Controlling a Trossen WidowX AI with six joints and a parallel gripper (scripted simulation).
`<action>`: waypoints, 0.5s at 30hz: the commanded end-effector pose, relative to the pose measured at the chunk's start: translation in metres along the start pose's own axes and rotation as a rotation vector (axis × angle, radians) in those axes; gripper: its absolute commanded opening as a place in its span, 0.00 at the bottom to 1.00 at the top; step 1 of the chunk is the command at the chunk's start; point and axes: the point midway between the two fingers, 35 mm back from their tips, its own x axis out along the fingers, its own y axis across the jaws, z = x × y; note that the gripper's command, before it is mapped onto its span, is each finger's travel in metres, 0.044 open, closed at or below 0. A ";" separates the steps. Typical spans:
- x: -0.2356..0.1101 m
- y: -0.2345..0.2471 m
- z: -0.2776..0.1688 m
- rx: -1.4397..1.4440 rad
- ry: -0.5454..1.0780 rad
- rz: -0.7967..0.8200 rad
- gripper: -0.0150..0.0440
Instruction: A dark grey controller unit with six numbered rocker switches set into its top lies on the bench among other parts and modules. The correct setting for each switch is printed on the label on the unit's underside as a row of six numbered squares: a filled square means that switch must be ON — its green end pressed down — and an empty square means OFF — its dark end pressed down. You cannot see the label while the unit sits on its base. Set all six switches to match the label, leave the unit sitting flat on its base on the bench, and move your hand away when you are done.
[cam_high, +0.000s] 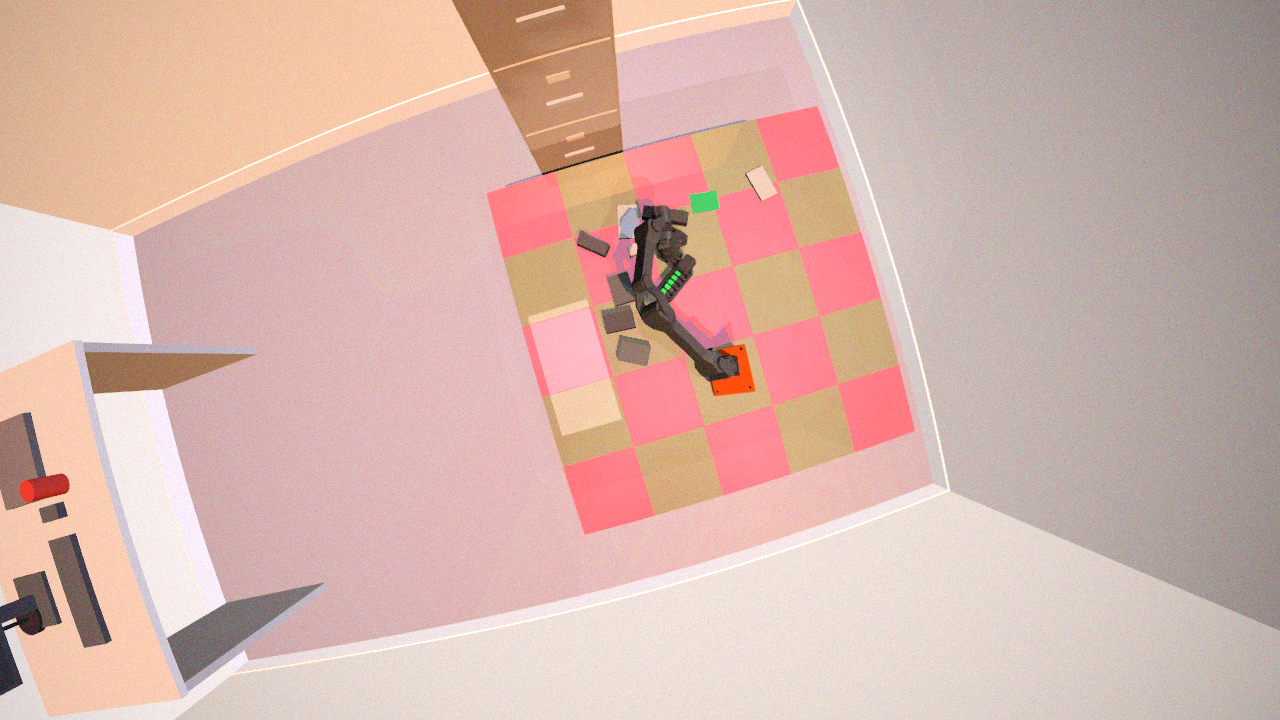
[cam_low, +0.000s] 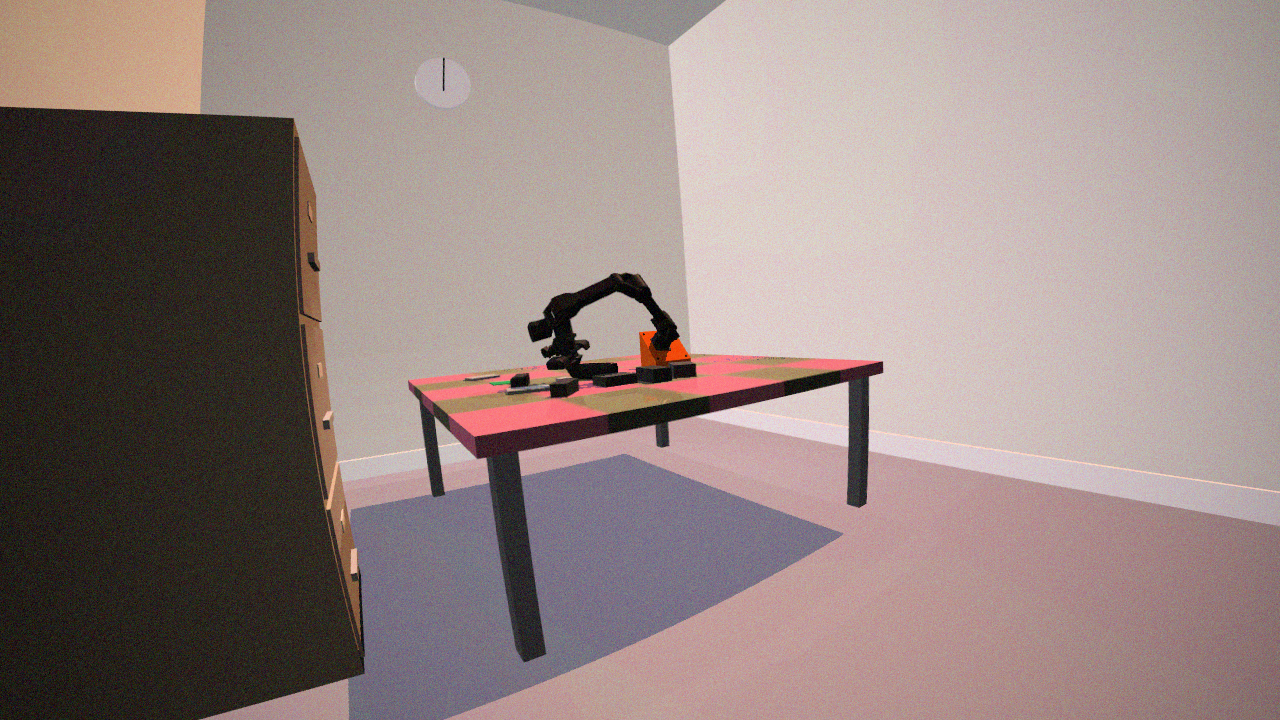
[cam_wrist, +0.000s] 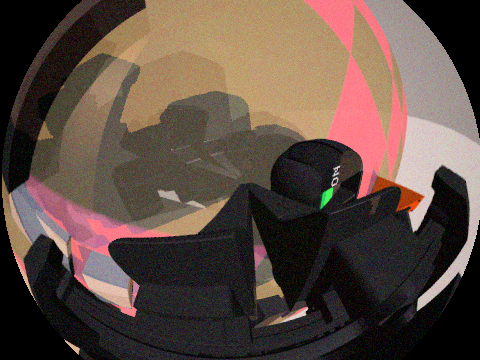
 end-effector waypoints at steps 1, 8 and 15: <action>0.000 -0.002 0.000 0.000 0.001 0.002 0.25; 0.001 -0.004 0.000 0.000 0.001 0.002 0.25; 0.002 -0.007 0.000 0.001 0.001 0.002 0.25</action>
